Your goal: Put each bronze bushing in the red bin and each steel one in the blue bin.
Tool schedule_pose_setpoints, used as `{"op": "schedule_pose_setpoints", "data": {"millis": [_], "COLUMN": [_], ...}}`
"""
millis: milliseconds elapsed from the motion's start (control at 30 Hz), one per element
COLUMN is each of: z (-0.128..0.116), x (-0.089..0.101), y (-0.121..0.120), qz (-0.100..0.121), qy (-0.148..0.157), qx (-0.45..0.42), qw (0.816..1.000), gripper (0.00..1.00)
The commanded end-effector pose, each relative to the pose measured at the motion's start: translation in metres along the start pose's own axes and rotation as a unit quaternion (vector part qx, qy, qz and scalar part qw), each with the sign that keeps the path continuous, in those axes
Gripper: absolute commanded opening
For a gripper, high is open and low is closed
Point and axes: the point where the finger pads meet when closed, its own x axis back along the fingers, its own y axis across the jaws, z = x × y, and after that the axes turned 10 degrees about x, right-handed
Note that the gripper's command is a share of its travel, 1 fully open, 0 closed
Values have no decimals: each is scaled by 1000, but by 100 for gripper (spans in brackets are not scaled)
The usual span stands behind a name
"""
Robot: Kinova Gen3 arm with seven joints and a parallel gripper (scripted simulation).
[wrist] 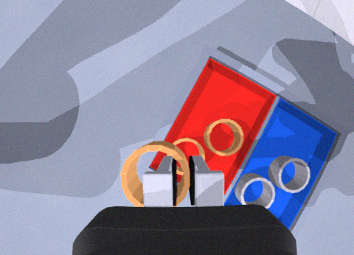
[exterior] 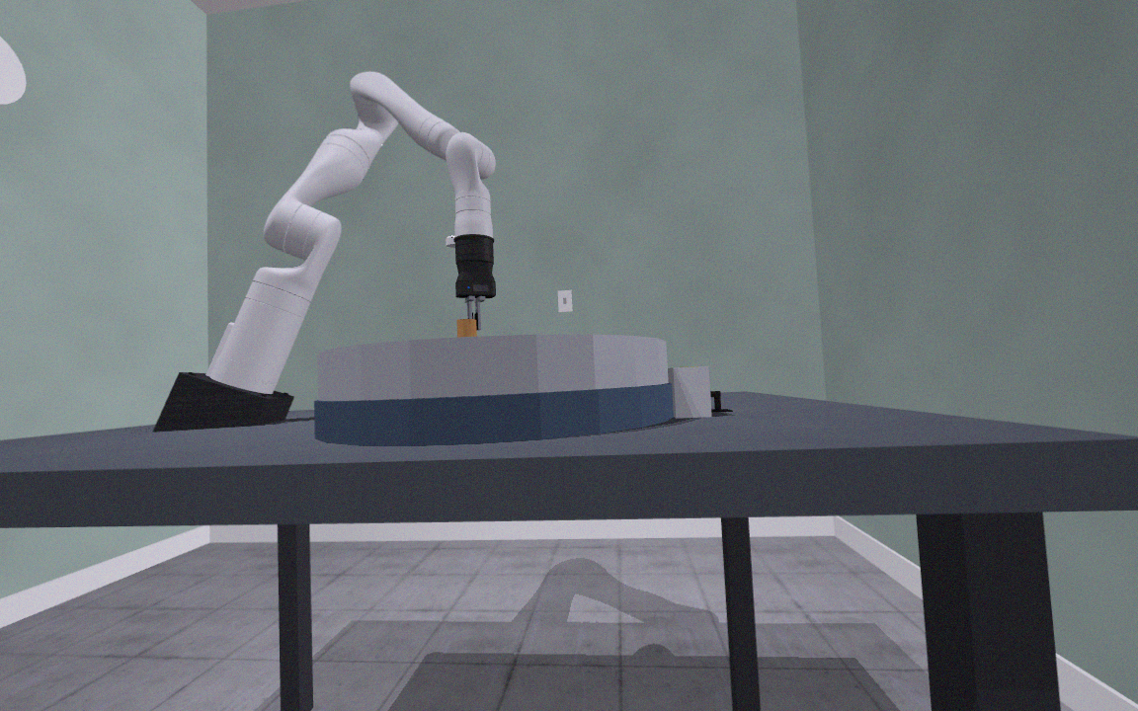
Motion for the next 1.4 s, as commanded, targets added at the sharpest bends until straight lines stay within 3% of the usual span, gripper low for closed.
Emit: {"op": "schedule_pose_setpoints", "data": {"millis": [0, 167, 333, 1000, 1167, 1367], "z": [12, 12, 50, 50, 49, 49], "x": [0, 0, -2, -2, -31, -37], "y": [23, 23, 66, 66, 66, 66], "qz": [4, 4, 3, 3, 3, 3], "qy": [-18, -18, -19, -18, -18, -18], "qx": [-39, -39, -126, -126, -126, -126], "qw": [999, 999, 992, 992, 992, 992], "gripper": [0, 0, 0, 0, 0, 0]}}
